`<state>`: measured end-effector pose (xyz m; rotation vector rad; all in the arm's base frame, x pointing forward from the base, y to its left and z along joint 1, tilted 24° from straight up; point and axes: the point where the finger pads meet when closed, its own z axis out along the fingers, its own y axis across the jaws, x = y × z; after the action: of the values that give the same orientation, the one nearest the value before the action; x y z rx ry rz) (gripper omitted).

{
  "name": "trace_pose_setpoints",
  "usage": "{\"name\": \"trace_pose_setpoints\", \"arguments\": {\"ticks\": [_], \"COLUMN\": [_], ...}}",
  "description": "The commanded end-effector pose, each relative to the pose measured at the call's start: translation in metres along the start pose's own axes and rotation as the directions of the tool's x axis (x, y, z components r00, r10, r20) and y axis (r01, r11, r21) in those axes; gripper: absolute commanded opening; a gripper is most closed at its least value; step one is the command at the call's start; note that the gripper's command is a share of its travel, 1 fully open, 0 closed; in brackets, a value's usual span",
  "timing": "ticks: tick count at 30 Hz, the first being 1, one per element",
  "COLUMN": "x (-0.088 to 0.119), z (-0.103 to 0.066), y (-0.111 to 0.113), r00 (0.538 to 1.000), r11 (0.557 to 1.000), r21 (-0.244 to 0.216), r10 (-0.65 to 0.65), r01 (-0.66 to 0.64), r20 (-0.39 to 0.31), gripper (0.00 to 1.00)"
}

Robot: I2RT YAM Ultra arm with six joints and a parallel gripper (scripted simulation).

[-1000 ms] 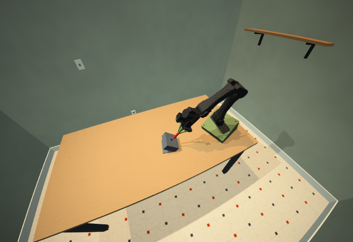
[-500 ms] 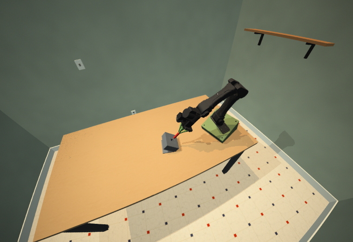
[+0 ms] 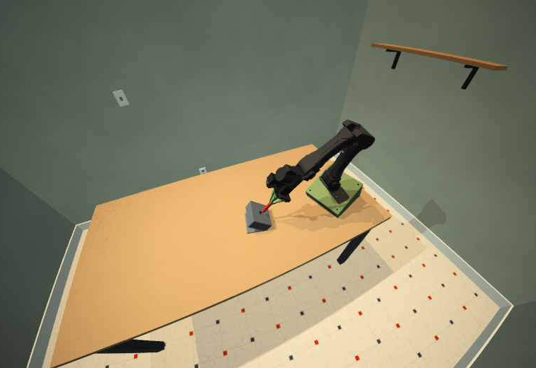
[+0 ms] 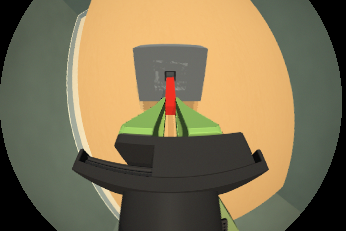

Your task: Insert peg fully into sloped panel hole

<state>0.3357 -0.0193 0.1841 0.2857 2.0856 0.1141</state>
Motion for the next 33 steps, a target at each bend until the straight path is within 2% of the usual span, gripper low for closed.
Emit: {"name": "trace_pose_setpoints", "arguments": {"ticks": [1, 6, 13, 33], "x": [0.001, -0.001, -0.003, -0.012], "z": [0.007, 0.012, 0.01, -0.005], "y": [-0.002, -0.002, -0.002, 0.001], "r00": [1.0, 1.0, 1.0, 1.0], "r11": [1.0, 1.0, 1.0, 1.0], "r21": [0.002, 0.002, 0.002, 0.002], "r10": [0.004, 0.004, 0.004, 0.004], "r01": [-0.004, -0.004, -0.004, -0.004], "r20": [0.006, 0.006, 0.006, 0.006], "gripper": [0.0, 0.0, 0.0, 0.0]}}
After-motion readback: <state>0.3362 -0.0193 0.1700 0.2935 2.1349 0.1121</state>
